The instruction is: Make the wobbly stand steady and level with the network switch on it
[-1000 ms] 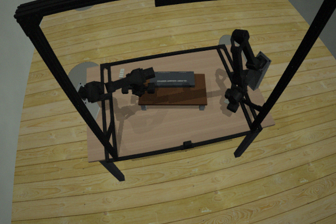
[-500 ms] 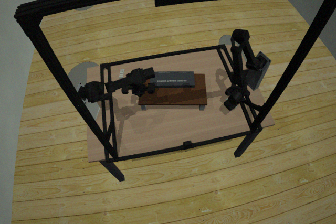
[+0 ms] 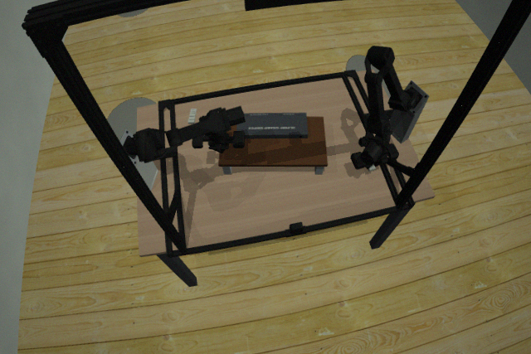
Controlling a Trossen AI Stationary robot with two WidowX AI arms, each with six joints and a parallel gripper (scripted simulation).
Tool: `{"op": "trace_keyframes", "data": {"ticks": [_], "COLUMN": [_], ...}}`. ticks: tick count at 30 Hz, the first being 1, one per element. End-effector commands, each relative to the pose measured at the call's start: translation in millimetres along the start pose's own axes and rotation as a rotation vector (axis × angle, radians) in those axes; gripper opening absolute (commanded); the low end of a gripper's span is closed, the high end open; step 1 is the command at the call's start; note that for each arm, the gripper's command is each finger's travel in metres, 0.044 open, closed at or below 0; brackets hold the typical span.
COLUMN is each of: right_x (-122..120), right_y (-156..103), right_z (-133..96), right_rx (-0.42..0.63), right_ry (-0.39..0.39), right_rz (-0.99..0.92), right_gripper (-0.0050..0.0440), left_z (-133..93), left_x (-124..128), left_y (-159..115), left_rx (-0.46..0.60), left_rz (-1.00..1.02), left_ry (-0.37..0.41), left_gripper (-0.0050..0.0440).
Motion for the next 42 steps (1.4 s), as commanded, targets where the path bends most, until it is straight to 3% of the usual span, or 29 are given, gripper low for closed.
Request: {"op": "trace_keyframes", "data": {"ticks": [1,13,18,24,30,31,41,42], "right_x": [0,0,57,128,128,131,240,240], "right_y": [0,0,-42,-89,-89,-86,-140,-140], "right_z": [0,0,-12,-40,-40,-51,-124,-124], "right_rx": [-0.007,-0.007,0.135,0.279,0.279,0.283,0.404,0.404], "right_ry": [0.001,0.001,0.116,0.305,0.305,0.329,0.719,0.719], "right_rz": [0.279,0.282,0.112,-0.051,-0.051,-0.032,-0.297,-0.297], "right_gripper": [0.0,0.0,0.0,0.0,0.0,0.0,0.0,0.0], "left_z": [0,0,0,0,0,0,0,0], "left_x": [0,0,0,0,0,0,0,0], "left_y": [0,0,0,0,0,0,0,0], "left_rx": [0.0,0.0,0.0,0.0,0.0,0.0,0.0,0.0], "left_rz": [0.0,0.0,0.0,0.0,0.0,0.0,0.0,0.0], "left_ry": [0.0,0.0,0.0,0.0,0.0,0.0,0.0,0.0], "left_gripper": [0.0,0.0,0.0,0.0,0.0,0.0,0.0,0.0]}}
Point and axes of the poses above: on each arm, the point midway between the two fingers, 35 mm back from their tips, its own z axis out along the fingers, its own x axis across the jaws, y = z × x, the point moved 3 cm from there along -z, back along the fingers, and after that the axes turned 4 degrees about z, right-handed, at the moved point
